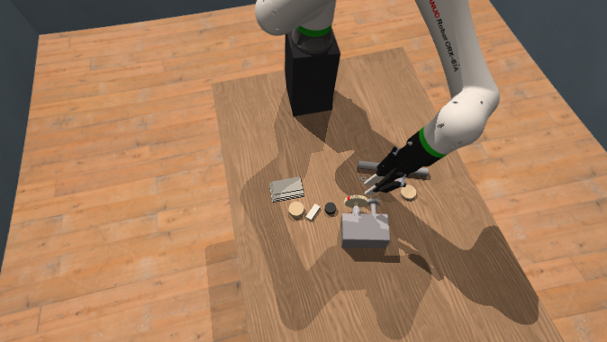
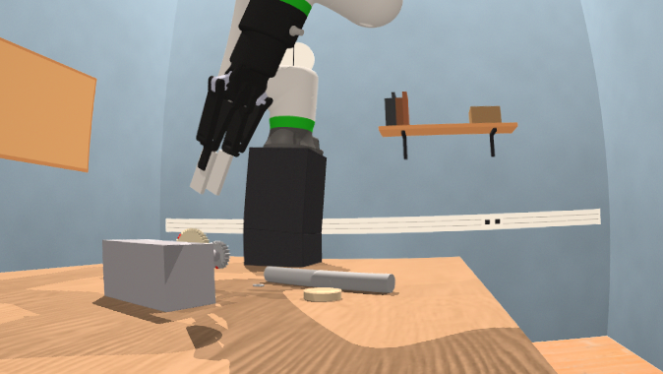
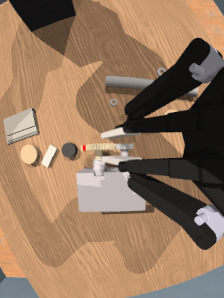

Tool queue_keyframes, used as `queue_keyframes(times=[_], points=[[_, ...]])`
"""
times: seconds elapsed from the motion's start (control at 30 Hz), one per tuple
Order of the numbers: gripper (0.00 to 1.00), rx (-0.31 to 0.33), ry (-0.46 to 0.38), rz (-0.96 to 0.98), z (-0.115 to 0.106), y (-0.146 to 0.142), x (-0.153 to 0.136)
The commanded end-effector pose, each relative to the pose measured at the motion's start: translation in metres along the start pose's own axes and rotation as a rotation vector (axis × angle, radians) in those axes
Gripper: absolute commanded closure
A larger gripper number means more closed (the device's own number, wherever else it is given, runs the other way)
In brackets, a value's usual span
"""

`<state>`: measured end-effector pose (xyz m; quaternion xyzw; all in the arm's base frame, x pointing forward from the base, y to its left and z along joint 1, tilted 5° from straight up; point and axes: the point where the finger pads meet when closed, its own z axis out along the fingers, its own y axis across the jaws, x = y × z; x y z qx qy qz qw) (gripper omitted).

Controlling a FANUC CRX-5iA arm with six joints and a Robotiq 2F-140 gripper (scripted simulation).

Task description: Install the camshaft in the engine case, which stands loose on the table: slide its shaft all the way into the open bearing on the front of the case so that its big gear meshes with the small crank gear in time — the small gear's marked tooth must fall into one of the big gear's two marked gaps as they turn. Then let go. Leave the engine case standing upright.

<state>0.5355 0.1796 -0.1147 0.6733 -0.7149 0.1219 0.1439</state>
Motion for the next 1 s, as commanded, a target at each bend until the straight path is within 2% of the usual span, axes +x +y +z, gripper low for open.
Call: queue_keyframes(times=[0.0, 0.33, 0.97], points=[[0.73, 0.002, -0.001, 0.0, -0.007, -0.001, 0.003], [0.73, 0.002, -0.001, 0.0, -0.02, -0.001, 0.009], [0.73, 0.002, -0.001, 0.0, -0.021, -0.001, 0.01]])
